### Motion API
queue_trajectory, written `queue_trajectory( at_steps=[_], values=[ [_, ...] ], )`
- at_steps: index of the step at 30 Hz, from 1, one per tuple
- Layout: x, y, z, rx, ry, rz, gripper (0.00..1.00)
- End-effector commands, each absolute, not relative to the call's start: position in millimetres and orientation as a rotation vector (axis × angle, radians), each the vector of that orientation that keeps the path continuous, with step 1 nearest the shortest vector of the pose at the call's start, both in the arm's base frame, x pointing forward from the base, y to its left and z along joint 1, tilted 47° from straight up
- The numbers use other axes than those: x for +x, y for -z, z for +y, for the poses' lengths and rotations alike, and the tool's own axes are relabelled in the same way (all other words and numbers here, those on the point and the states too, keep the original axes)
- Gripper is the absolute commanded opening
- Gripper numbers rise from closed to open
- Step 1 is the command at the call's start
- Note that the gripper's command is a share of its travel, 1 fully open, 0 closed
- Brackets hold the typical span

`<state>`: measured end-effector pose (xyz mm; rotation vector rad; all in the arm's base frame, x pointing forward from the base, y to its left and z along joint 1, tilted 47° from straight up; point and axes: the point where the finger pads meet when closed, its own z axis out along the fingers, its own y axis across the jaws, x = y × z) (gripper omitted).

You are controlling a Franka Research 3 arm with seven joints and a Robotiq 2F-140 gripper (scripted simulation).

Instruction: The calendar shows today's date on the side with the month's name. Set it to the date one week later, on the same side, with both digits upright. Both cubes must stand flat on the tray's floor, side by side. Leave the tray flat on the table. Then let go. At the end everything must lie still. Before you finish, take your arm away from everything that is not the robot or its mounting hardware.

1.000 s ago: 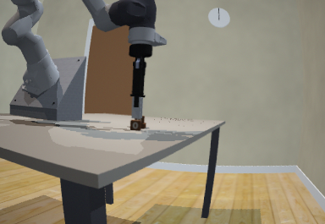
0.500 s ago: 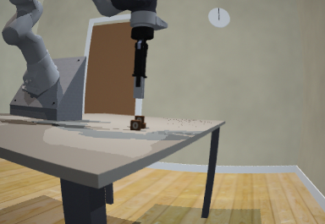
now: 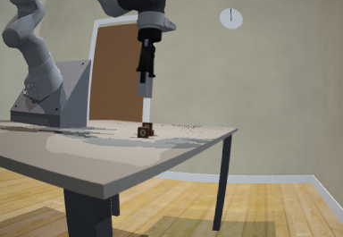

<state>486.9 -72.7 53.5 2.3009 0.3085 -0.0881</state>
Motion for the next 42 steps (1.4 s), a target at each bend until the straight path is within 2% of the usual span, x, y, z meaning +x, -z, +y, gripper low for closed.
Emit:
queue_trajectory(
  at_steps=[1,12,42],
  values=[
    [487.0,-54.9,-71.6,2.299,0.093,0.319,1.0],
    [486.9,-54.2,-71.0,2.302,0.083,0.296,1.0],
    [481.9,-36.3,-53.1,2.309,-0.193,-0.352,1.0]
  ],
)
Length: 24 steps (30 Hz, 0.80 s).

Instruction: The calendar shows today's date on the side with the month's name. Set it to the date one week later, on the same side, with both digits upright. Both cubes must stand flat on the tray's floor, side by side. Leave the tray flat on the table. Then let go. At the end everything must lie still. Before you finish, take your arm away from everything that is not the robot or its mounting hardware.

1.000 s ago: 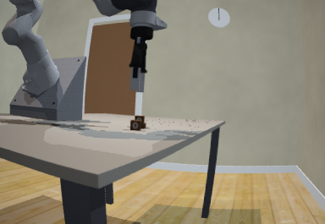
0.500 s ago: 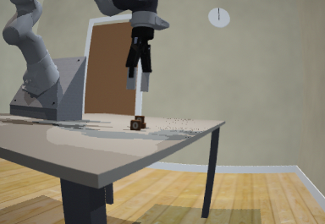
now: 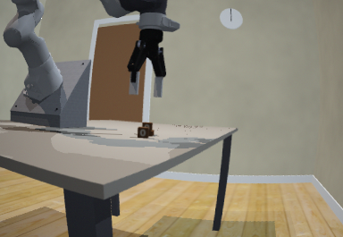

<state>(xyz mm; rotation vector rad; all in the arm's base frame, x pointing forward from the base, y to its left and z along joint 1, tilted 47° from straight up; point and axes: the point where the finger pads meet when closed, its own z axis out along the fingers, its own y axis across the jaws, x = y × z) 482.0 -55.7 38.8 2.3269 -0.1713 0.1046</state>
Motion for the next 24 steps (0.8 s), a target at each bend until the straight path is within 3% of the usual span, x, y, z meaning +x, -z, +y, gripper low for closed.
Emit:
queue_trajectory(
  at_steps=[1,24],
  values=[
    [481.8,-36.0,-52.8,2.308,-0.198,-0.363,1.0],
    [478.2,-25.0,-42.0,2.231,-0.37,-0.773,1.0]
  ],
)
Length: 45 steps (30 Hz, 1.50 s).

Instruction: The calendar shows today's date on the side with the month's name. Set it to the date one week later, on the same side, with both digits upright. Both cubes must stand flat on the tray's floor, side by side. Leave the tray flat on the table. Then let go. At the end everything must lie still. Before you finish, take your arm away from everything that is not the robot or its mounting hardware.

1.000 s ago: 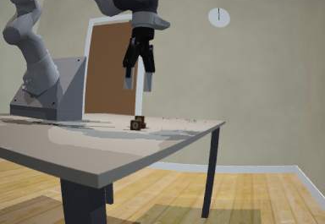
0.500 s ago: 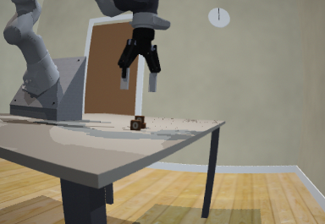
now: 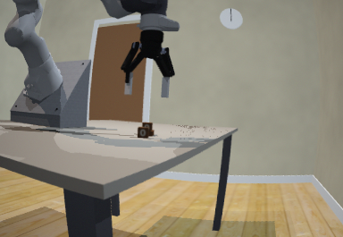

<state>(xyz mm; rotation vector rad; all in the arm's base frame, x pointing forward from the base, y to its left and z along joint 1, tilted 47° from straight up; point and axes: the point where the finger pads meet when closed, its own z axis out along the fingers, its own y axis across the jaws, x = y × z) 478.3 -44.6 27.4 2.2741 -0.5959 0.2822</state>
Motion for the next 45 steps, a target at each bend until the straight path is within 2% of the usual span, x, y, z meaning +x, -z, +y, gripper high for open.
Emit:
queue_trajectory(
  at_steps=[1,45],
  values=[
    [478.1,-24.5,-41.6,2.226,-0.377,-0.791,1.0],
    [470.7,-4.7,-22.8,1.905,-0.685,-1.53,1.0]
  ],
)
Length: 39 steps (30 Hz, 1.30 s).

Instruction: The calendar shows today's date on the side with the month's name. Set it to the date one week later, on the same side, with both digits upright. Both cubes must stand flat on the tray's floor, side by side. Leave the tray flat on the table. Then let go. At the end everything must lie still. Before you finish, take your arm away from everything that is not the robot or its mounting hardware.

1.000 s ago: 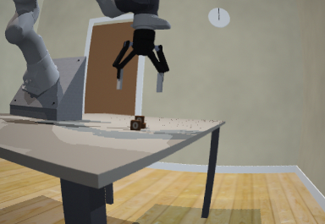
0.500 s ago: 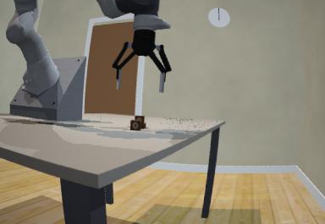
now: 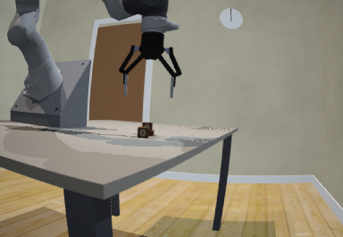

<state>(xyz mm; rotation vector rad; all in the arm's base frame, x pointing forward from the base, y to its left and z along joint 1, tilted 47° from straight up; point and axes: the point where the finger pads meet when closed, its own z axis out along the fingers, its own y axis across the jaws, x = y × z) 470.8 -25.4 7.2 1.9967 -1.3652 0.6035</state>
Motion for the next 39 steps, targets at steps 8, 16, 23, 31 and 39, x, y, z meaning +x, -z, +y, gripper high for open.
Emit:
queue_trajectory(
  at_steps=[8,16,23,31,39],
  values=[
    [469.3,-1.2,-19.5,1.821,-0.74,-1.659,1.0],
    [467.9,2.2,-16.4,1.733,-0.791,-1.781,1.0],
    [466.7,5.2,-13.6,1.646,-0.836,-1.889,1.0],
    [465.2,8.6,-10.6,1.542,-0.886,-2.006,1.0],
    [463.7,11.9,-7.5,1.429,-0.935,-2.122,1.0]
  ],
)
